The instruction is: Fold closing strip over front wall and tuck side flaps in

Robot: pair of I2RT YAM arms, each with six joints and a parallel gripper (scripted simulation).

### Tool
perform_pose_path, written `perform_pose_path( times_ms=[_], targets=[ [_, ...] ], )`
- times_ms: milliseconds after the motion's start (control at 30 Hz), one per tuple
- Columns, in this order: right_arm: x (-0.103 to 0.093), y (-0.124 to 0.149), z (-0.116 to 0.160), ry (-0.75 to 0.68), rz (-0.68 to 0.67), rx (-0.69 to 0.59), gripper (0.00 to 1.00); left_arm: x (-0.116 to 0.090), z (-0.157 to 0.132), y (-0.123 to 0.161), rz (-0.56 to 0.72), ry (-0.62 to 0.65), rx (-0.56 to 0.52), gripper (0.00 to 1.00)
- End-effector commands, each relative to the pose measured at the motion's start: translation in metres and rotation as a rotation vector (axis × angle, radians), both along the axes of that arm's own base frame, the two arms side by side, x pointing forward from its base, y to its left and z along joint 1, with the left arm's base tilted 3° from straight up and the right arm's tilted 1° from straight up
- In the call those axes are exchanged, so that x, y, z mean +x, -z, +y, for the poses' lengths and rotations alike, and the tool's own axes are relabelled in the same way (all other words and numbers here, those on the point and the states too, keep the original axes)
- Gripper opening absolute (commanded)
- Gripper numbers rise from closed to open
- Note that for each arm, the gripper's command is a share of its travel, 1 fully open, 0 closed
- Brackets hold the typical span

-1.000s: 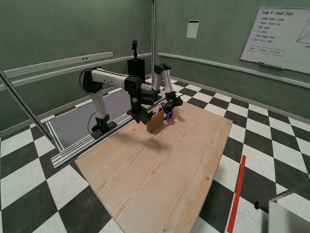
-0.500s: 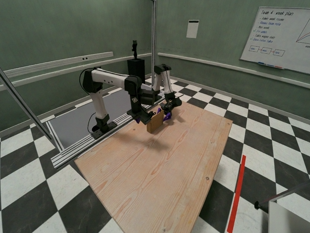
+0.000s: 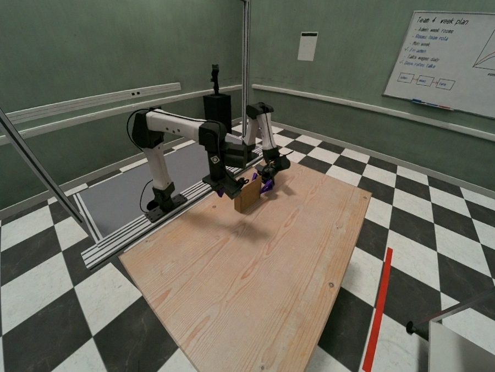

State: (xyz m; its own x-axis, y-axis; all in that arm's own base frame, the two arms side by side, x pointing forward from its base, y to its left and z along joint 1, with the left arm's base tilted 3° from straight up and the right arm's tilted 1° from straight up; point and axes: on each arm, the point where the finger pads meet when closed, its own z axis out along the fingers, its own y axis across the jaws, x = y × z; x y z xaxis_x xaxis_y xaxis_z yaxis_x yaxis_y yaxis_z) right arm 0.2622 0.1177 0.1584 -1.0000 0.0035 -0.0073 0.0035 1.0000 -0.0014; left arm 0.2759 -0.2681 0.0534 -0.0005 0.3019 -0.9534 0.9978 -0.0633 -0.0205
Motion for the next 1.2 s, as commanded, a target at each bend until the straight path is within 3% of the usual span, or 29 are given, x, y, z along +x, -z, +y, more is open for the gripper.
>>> perform_pose_path(
  times_ms=[0, 1167],
  targets=[
    [0.0004, -0.0047, 0.0005, 0.006, -0.012, 0.003, 0.01, -0.0005, 0.0029, 0.0104, 0.023, -0.018, 0.015, 0.71],
    [0.0004, -0.0047, 0.0005, 0.006, -0.012, 0.003, 0.01, -0.0006, 0.0029, 0.0106, 0.023, -0.018, 0.015, 0.51]
  ],
)
